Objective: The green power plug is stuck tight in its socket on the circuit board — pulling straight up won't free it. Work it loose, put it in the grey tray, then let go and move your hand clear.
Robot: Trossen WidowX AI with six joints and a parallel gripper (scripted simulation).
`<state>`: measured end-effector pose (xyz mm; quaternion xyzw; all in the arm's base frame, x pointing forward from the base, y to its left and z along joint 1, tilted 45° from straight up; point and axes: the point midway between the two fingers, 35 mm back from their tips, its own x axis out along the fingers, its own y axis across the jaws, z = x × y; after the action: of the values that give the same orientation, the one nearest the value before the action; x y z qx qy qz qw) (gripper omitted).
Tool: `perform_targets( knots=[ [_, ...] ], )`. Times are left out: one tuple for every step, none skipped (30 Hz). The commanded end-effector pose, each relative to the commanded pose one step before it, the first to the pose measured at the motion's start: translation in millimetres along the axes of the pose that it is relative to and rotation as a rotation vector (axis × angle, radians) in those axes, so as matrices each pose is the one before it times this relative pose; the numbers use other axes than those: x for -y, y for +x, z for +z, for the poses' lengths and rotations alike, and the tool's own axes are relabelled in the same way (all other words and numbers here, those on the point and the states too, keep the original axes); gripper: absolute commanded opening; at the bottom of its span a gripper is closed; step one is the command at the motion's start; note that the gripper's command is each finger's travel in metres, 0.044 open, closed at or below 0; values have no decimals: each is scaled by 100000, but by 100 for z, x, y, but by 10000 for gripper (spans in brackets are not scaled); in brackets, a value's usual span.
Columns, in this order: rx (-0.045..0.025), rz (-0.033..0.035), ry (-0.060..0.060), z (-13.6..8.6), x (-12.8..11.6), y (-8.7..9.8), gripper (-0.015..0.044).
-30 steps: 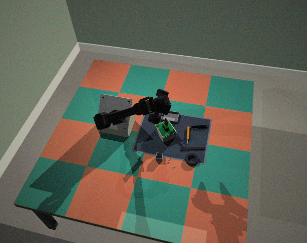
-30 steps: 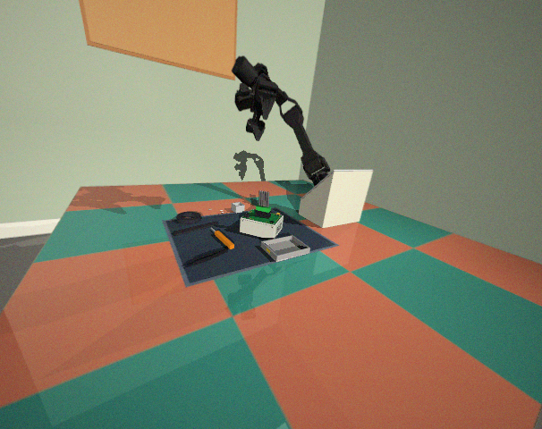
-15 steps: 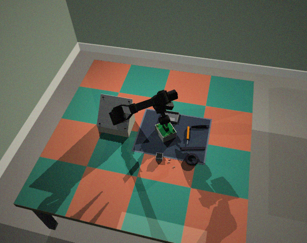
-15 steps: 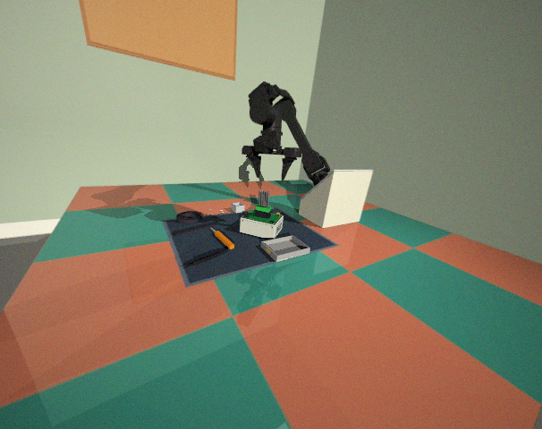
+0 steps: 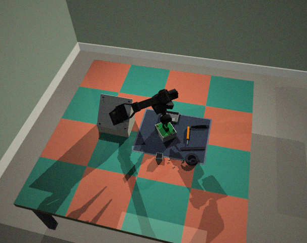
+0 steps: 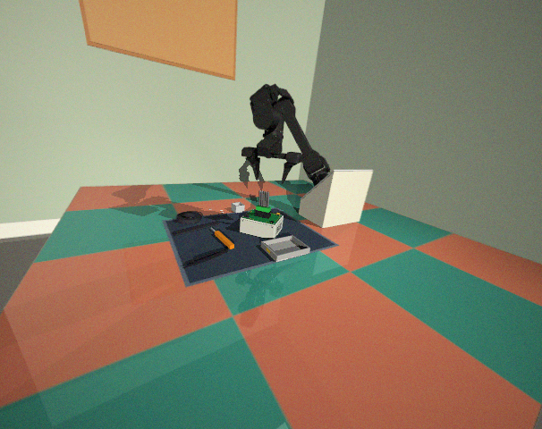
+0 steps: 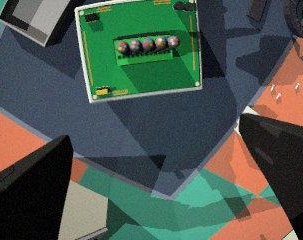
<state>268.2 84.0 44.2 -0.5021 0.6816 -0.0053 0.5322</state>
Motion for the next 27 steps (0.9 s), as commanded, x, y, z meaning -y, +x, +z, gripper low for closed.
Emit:
perform_targets(
  knots=[
    [-592,-1457,-2176,-51,109,69,430],
    [8,0,0,12,4,243,430],
    [8,-3,1,15,6,384,430],
    [4,-10,4,11,7,566,430],
    [-11,-28,10,-6,5,800,430],
    [-30,-40,14,-29,-1,751,430],
    [-15,-17,6,-15,-2,262,430],
    [0,0,0,0,0,0,430],
    [0,0,0,0,0,0,430],
    [9,0,7,194,9,-10,430],
    [15,0,11,323,13,-14,430],
    [22,0,17,483,15,-16,430],
    [31,0,24,687,11,-12,430],
    [30,0,23,658,-1,0,430],
    [27,0,21,600,-11,10,430],
    [18,0,14,405,-13,13,430],
    [6,0,5,142,-6,5,430],
    [0,0,0,0,0,0,430],
    [0,0,0,0,0,0,430],
    [0,0,0,0,0,0,430],
    [0,0,0,0,0,0,430],
    [17,347,337,-277,-64,4,430],
    [0,0,0,0,0,0,430],
    [-10,-349,-330,469,-19,173,430],
    [-2,-6,2,1,4,163,430],
    [-3,-6,2,-1,1,167,430],
    [-3,-6,2,-1,1,167,430]
  ],
)
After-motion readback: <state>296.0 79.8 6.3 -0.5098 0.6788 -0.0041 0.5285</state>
